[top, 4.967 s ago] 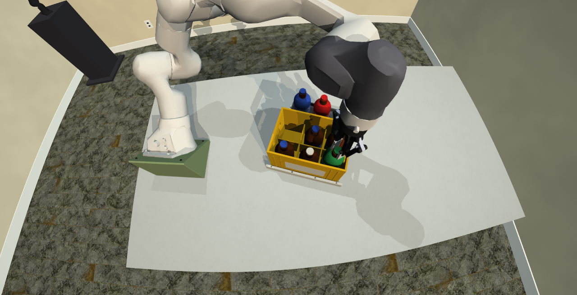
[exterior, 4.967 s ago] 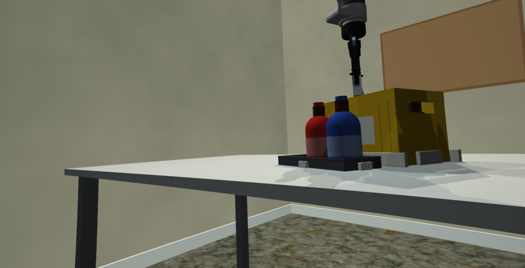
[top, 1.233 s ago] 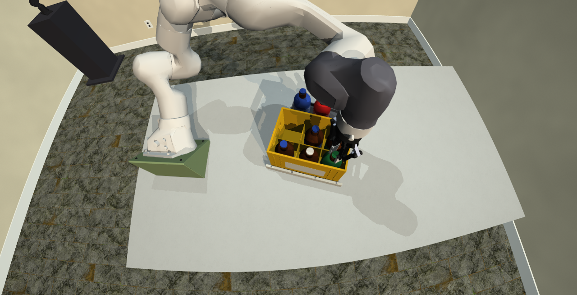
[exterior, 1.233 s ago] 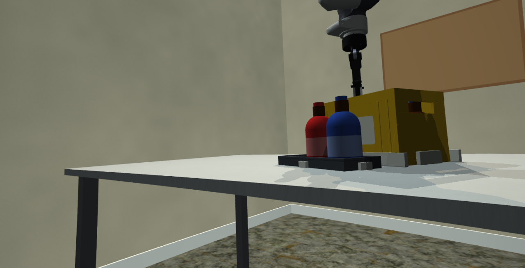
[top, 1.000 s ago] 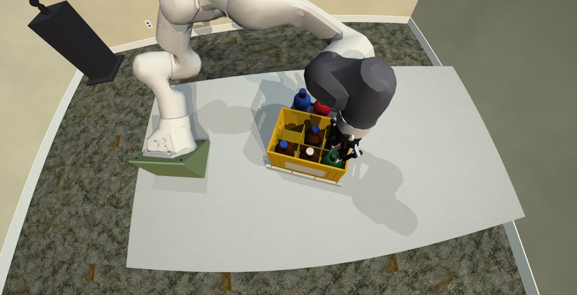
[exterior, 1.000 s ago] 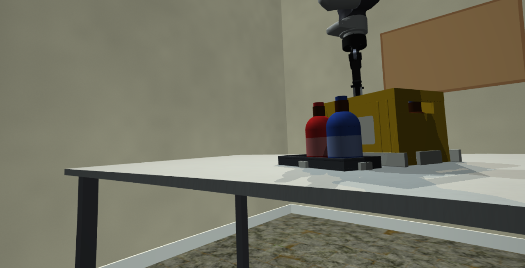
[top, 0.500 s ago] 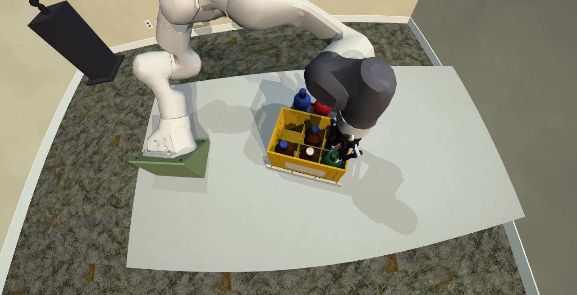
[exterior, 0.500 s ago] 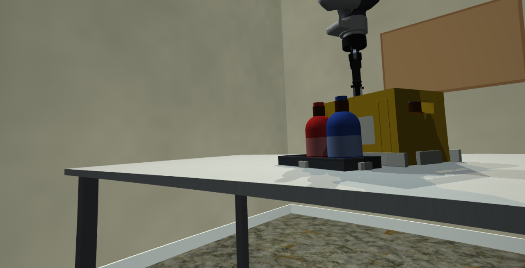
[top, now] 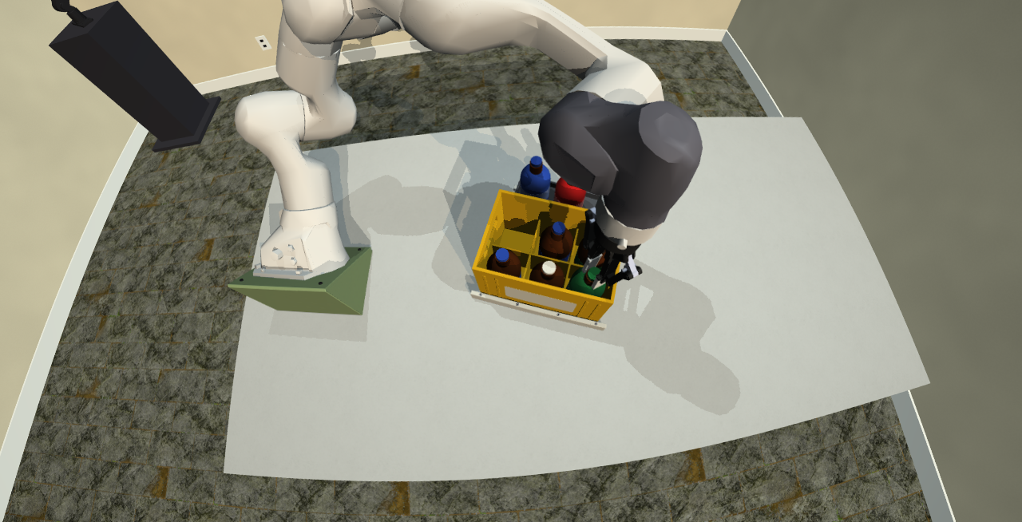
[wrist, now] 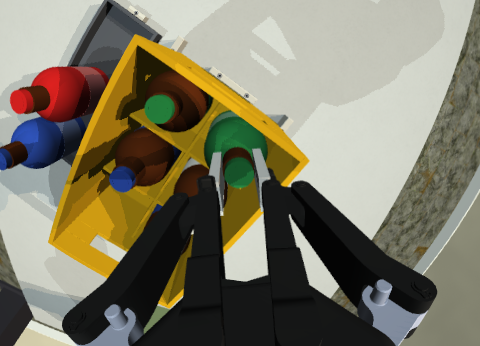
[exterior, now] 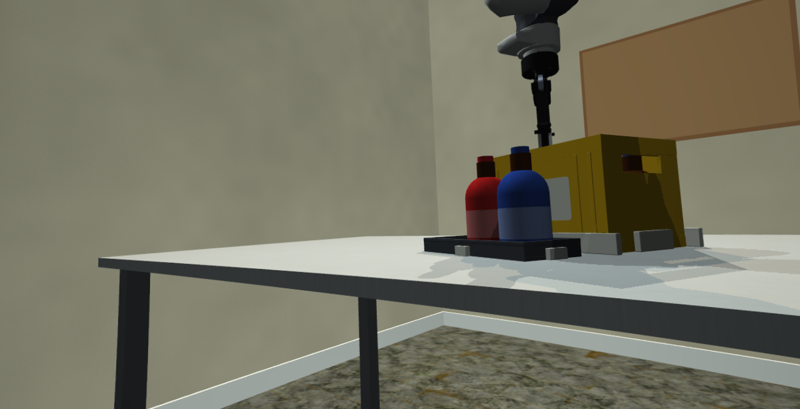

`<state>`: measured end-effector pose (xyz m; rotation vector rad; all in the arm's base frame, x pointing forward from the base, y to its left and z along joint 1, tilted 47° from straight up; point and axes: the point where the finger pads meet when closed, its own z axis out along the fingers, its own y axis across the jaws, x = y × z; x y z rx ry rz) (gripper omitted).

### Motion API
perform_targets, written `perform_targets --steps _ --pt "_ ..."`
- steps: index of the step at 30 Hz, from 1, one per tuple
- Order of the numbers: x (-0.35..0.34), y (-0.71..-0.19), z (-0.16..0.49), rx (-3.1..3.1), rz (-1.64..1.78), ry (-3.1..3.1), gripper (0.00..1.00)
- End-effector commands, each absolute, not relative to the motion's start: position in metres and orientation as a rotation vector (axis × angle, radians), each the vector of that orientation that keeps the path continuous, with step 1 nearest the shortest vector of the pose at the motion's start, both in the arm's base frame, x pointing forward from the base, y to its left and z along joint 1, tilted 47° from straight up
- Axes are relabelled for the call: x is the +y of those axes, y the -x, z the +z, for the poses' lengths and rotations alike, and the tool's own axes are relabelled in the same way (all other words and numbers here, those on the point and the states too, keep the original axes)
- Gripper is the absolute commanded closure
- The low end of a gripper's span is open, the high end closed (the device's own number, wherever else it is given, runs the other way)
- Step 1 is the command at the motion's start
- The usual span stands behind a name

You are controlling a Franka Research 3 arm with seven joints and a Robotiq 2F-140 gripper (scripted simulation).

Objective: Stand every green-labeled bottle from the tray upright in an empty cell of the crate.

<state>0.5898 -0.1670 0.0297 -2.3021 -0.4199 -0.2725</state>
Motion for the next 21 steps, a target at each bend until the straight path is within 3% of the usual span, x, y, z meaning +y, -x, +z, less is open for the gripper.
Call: perform_targets --steps 1,21 --pt "-0.1712 -0.5924 0.0315 -0.419 -0.287 2.309 1.0" --pt "-0.1669 -0.5929 0.0272 -0.419 -0.287 2.309 1.0"
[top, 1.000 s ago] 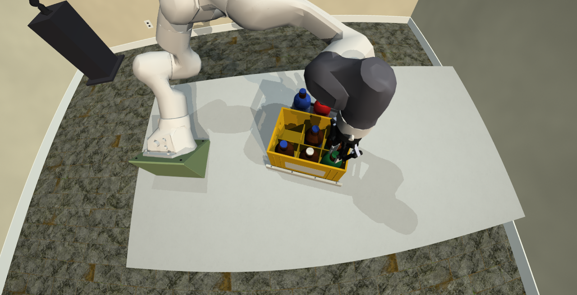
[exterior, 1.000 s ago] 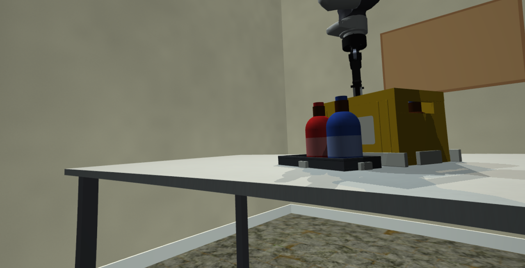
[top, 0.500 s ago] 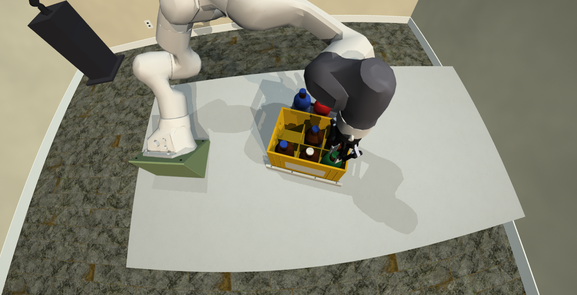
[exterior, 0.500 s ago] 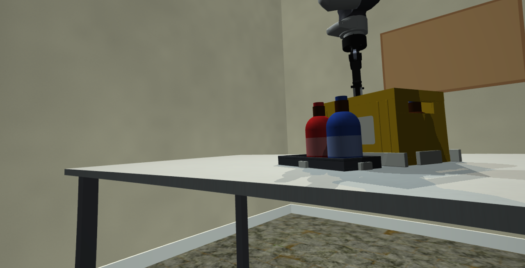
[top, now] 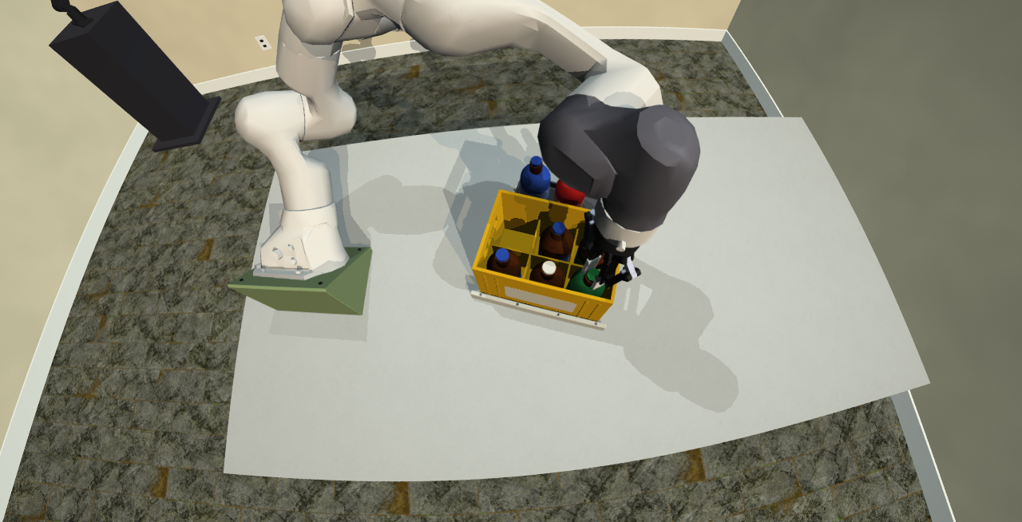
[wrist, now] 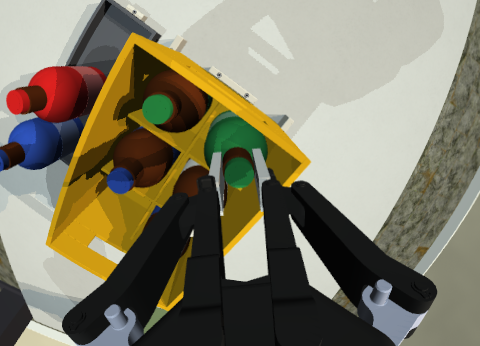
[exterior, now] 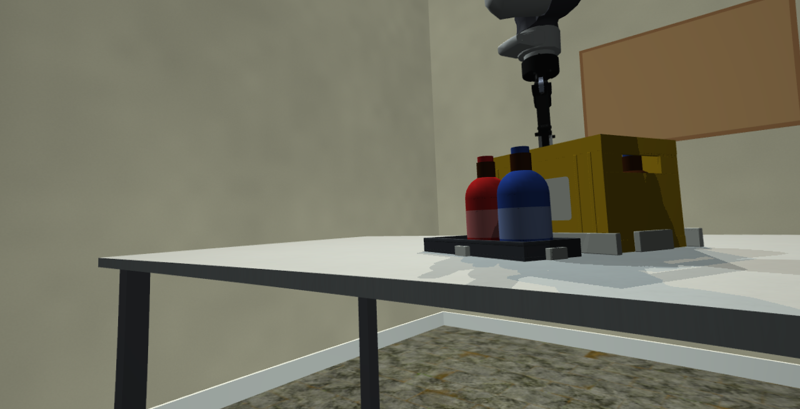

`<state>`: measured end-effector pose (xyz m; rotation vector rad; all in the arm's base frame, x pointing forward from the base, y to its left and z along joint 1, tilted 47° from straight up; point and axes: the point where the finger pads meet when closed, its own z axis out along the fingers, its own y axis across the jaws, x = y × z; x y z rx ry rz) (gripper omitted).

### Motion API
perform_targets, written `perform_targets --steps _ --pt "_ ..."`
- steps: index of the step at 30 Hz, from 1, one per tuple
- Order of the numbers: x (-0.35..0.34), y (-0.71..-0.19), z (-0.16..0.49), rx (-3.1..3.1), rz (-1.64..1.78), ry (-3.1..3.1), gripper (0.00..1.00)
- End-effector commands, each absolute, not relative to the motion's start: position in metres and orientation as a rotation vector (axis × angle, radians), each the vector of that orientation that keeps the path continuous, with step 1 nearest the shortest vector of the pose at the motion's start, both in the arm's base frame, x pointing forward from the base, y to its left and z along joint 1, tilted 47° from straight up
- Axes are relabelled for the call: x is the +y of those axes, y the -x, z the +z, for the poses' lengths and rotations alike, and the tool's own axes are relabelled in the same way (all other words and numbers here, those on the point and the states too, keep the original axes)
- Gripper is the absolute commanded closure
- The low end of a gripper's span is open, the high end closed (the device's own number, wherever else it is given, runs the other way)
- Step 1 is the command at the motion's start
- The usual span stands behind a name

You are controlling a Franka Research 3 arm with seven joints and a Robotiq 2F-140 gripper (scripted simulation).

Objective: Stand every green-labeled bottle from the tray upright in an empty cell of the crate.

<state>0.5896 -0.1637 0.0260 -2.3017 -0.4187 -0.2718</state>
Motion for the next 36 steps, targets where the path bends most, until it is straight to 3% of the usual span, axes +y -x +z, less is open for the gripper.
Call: perform_targets --steps 1,36 --pt "-0.1666 -0.5929 0.0269 -0.419 -0.287 2.309 1.0" --pt "-0.1583 -0.5939 0.0188 -0.419 -0.287 2.309 1.0"
